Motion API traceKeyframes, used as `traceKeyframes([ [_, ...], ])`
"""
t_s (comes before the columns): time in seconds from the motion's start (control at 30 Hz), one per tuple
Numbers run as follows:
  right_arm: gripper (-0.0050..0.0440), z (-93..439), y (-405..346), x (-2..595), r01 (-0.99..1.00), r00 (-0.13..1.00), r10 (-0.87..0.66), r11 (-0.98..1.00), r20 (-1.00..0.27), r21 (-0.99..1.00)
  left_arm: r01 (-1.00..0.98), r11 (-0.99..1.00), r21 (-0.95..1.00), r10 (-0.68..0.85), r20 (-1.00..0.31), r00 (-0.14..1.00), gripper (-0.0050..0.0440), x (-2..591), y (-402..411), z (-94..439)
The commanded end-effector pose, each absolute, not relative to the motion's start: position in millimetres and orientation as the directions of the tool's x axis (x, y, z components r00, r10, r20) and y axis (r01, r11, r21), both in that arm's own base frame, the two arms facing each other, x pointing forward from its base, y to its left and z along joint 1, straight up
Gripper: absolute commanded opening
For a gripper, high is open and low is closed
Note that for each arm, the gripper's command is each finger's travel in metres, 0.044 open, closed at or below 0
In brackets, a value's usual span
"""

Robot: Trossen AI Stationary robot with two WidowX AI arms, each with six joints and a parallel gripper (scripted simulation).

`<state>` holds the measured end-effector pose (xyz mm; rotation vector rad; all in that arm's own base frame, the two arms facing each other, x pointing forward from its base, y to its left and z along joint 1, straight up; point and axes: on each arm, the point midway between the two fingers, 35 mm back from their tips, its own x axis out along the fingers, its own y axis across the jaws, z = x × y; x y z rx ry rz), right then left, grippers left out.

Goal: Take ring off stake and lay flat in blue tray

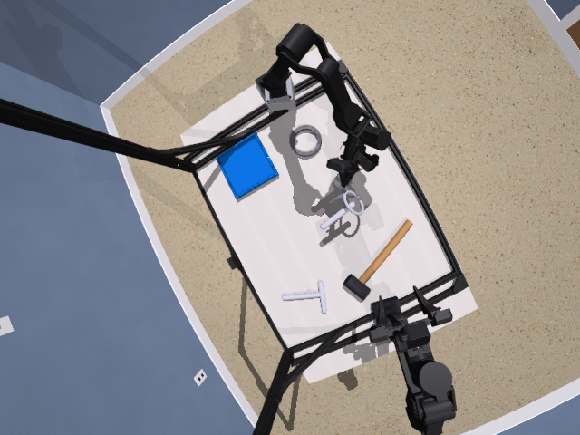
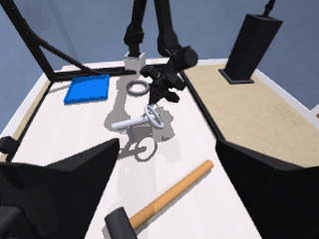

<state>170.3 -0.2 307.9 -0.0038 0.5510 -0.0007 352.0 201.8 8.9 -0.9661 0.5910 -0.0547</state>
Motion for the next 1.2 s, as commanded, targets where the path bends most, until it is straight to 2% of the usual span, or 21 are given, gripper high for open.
traceKeyframes([
  [0.0, 0.0400, 307, 0, 170, 0.000, 0.850, 0.000, 1.000, -0.526, 0.000, -0.205, 0.583, -0.786, -0.299, -0.443, 0.845, 0.0000, 352, 206, 11],
  [1.17, 0.0400, 307, 0, 170, 0.000, 0.850, 0.000, 1.000, -0.526, 0.000, -0.205, 0.583, -0.786, -0.299, -0.443, 0.845, 0.0000, 343, 220, 11],
])
